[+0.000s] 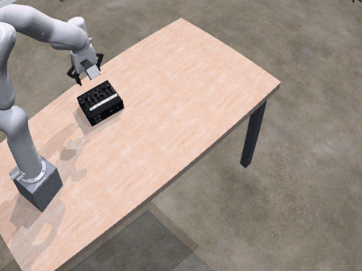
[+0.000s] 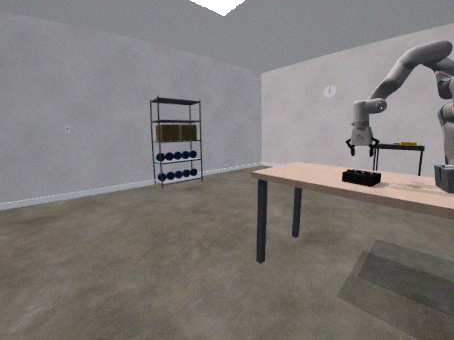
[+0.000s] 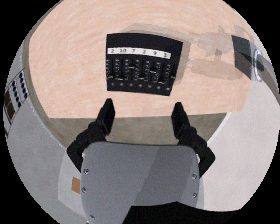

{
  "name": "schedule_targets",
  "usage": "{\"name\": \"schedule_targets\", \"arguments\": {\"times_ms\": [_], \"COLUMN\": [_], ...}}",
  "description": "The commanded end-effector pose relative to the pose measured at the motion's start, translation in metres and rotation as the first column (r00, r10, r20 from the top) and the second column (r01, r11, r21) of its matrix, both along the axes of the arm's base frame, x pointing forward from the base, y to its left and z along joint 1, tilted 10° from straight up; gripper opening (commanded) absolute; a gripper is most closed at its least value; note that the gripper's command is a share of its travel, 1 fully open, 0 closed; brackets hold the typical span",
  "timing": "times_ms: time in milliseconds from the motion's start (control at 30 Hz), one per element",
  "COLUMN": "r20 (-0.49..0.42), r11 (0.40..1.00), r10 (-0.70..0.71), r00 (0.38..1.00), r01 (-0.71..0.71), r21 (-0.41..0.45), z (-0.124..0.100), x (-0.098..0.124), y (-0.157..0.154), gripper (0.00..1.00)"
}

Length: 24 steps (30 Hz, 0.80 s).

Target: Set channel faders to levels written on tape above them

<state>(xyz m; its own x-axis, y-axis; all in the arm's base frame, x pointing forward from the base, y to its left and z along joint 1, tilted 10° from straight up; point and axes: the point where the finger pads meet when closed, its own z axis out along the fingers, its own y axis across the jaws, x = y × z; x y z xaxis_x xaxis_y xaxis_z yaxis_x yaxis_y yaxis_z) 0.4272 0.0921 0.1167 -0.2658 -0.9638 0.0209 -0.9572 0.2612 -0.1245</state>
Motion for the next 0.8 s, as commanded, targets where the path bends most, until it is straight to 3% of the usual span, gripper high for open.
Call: {"name": "schedule_targets", "arguments": {"times_ms": [0, 100, 767], "r20": [-0.038, -0.035, -0.035], "r11": [0.987, 0.980, 0.980], "r10": [-0.109, -0.136, -0.136], "r00": [0.993, 0.990, 0.990], "r01": [0.103, 0.129, 0.130], "r21": [-0.119, -0.150, -0.151], "z": [-0.0251, -0.0337, -0.0339], "x": [0.0181, 0.0214, 0.0214], "y": [0.0302, 0.0391, 0.0393], "gripper": [1.00, 1.00, 1.00]}}
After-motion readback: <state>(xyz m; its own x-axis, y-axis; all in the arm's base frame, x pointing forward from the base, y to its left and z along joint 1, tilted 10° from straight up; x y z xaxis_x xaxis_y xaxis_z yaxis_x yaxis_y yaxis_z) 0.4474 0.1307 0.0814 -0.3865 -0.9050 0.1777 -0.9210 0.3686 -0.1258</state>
